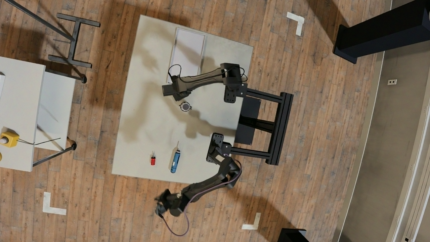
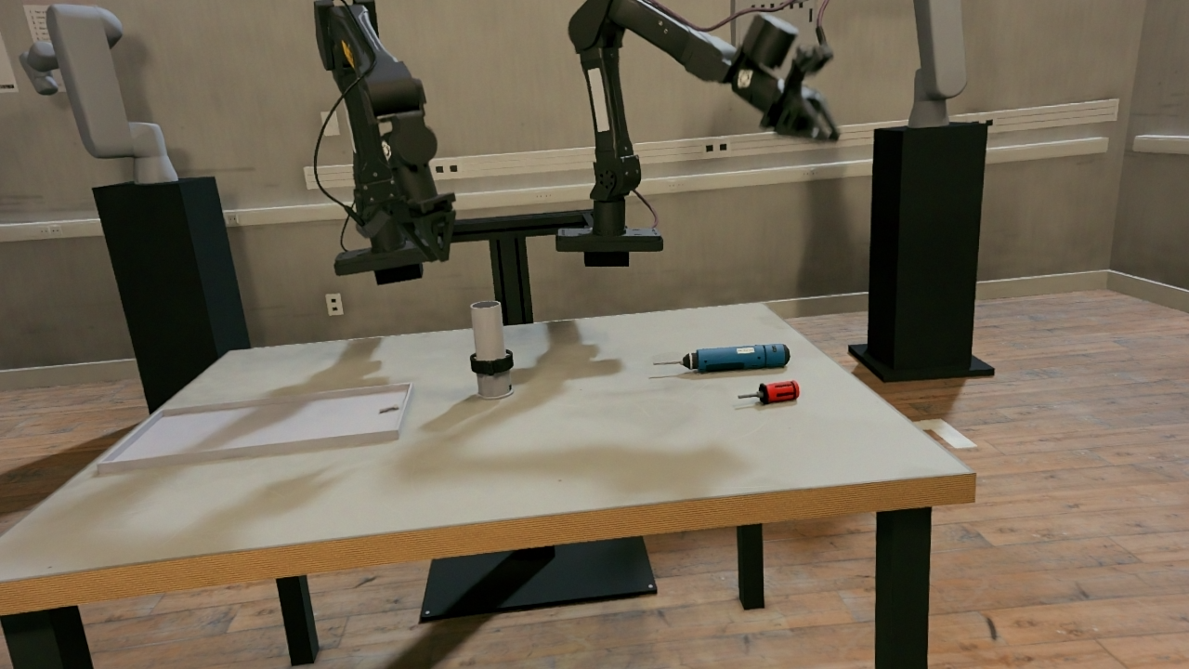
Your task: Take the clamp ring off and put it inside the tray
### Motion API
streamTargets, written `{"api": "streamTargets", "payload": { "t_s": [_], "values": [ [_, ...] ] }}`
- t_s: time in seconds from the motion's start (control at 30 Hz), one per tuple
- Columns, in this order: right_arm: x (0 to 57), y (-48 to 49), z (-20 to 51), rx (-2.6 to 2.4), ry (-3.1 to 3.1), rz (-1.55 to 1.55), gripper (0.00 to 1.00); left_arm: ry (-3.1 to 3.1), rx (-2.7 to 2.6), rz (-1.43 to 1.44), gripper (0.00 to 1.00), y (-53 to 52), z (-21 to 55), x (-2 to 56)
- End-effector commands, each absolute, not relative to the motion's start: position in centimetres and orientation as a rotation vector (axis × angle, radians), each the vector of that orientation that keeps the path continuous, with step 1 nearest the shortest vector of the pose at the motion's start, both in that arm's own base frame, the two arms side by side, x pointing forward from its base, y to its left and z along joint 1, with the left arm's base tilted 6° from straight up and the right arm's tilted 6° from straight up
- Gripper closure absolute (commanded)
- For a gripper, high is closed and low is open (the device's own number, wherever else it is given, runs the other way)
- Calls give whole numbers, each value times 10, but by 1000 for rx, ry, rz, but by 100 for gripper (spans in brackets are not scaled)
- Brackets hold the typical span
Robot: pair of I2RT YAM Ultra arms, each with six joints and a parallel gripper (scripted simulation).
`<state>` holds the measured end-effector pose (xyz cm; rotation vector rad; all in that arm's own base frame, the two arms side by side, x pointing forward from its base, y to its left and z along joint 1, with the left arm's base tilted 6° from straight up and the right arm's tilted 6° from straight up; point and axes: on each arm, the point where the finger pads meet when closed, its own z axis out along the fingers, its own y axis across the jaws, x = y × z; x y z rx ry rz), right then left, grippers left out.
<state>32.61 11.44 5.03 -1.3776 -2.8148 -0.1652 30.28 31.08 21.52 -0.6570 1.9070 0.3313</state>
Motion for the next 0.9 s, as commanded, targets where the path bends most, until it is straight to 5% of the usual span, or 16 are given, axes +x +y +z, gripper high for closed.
{"api": "streamTargets", "payload": {
  "t_s": [0.0, 0.87],
  "values": [
    [324, 115, 40, -1242, -2826, -199, 70, 1976, -543, 188, 70, 291, 187, 339],
    [307, 109, 5, -899, -2791, -315, 70, 2286, -282, -446, 70, 139, 30, 379]
  ]
}}
